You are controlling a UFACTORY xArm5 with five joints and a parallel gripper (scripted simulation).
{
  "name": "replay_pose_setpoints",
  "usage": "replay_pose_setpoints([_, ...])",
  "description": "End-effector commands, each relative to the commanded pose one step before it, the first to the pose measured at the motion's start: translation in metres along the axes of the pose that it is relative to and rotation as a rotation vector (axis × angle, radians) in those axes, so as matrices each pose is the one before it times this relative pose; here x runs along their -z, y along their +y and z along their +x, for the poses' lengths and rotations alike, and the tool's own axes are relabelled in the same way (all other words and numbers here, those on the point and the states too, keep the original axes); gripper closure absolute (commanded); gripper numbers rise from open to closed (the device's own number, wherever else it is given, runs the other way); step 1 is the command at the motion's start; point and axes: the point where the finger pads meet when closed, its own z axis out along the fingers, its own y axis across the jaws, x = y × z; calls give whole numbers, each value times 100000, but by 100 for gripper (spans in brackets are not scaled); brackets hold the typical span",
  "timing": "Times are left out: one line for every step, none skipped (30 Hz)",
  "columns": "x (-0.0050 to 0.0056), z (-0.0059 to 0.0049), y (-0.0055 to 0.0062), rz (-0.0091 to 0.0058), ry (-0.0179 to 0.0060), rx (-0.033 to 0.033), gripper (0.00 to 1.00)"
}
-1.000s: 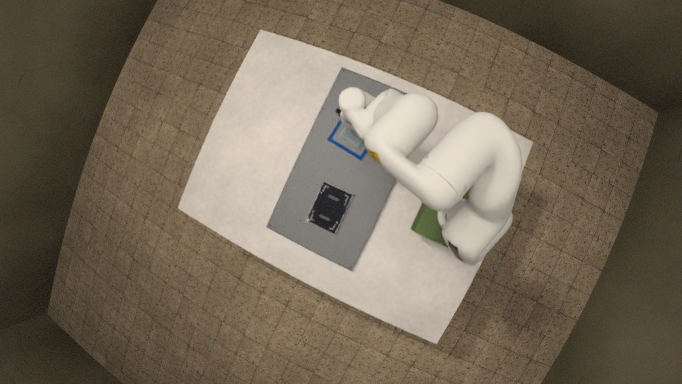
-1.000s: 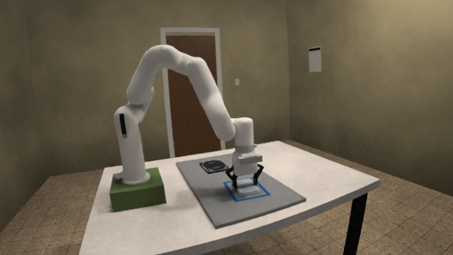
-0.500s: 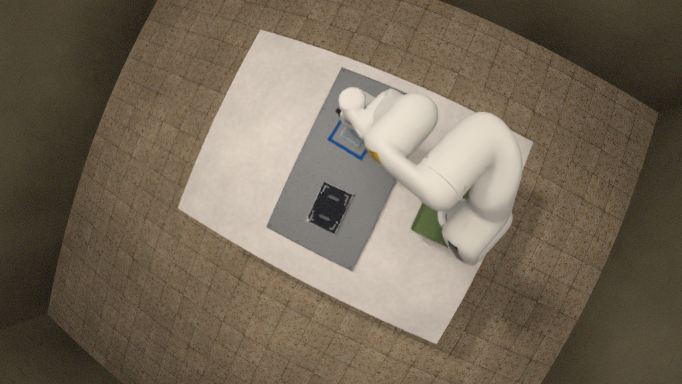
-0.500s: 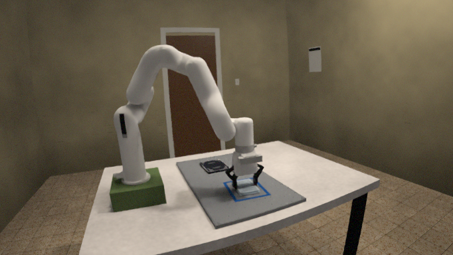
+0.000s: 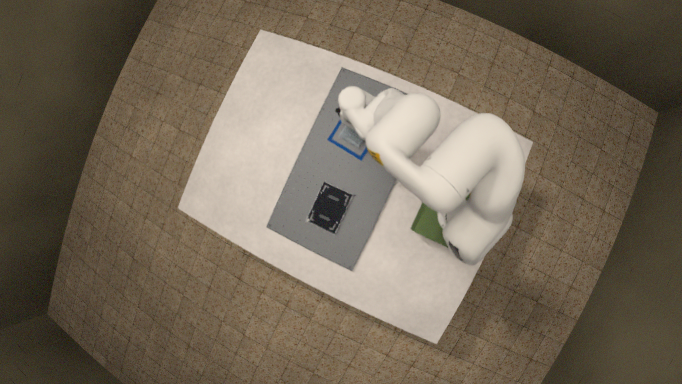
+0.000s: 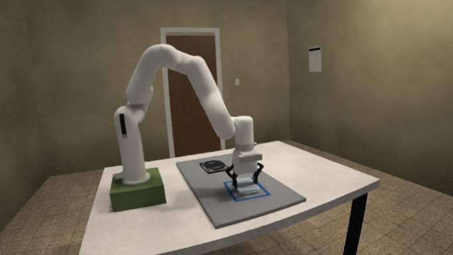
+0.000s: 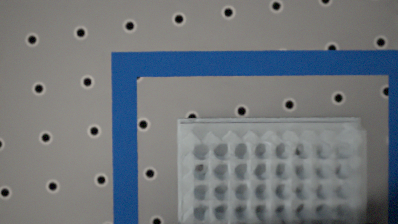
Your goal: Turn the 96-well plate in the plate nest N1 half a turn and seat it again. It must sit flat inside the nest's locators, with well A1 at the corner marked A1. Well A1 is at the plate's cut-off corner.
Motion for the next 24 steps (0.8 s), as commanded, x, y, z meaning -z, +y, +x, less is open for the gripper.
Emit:
replay_pose_setpoints([362, 25, -152, 171, 1134, 0, 100])
replay_pose_setpoints([67, 0, 0, 0, 0, 0, 100])
replay_pose_setpoints([67, 0, 0, 0, 0, 0, 100])
replay_pose_setpoints([67, 0, 0, 0, 0, 0, 100])
replay_pose_setpoints([67, 0, 0, 0, 0, 0, 100])
replay_pose_setpoints([67, 0, 0, 0, 0, 0, 100])
replay_pose_setpoints([67, 0, 0, 0, 0, 0, 100])
replay_pose_setpoints([67, 0, 0, 0, 0, 0, 100])
replay_pose_setpoints([0, 0, 0, 0, 0, 0, 100])
replay_pose_setpoints([0, 0, 0, 0, 0, 0, 100])
replay_pose_setpoints([67, 0, 0, 0, 0, 0, 100])
replay_pose_setpoints([67, 0, 0, 0, 0, 0, 100])
replay_pose_setpoints([67, 0, 0, 0, 0, 0, 100])
replay_pose_setpoints([67, 0, 0, 0, 0, 0, 100])
replay_pose_setpoints([67, 0, 0, 0, 0, 0, 100])
replay_pose_setpoints([67, 0, 0, 0, 0, 0, 100])
replay_pose_setpoints([67, 0, 0, 0, 0, 0, 100])
replay_pose_setpoints([67, 0, 0, 0, 0, 0, 100])
replay_pose_setpoints([67, 0, 0, 0, 0, 0, 100])
replay_pose_setpoints([67, 0, 0, 0, 0, 0, 100])
replay_pose_setpoints([0, 0, 0, 0, 0, 0, 100])
replay_pose_setpoints([0, 0, 0, 0, 0, 0, 100])
replay_pose_setpoints([0, 0, 0, 0, 0, 0, 100])
replay_pose_setpoints([0, 0, 0, 0, 0, 0, 100])
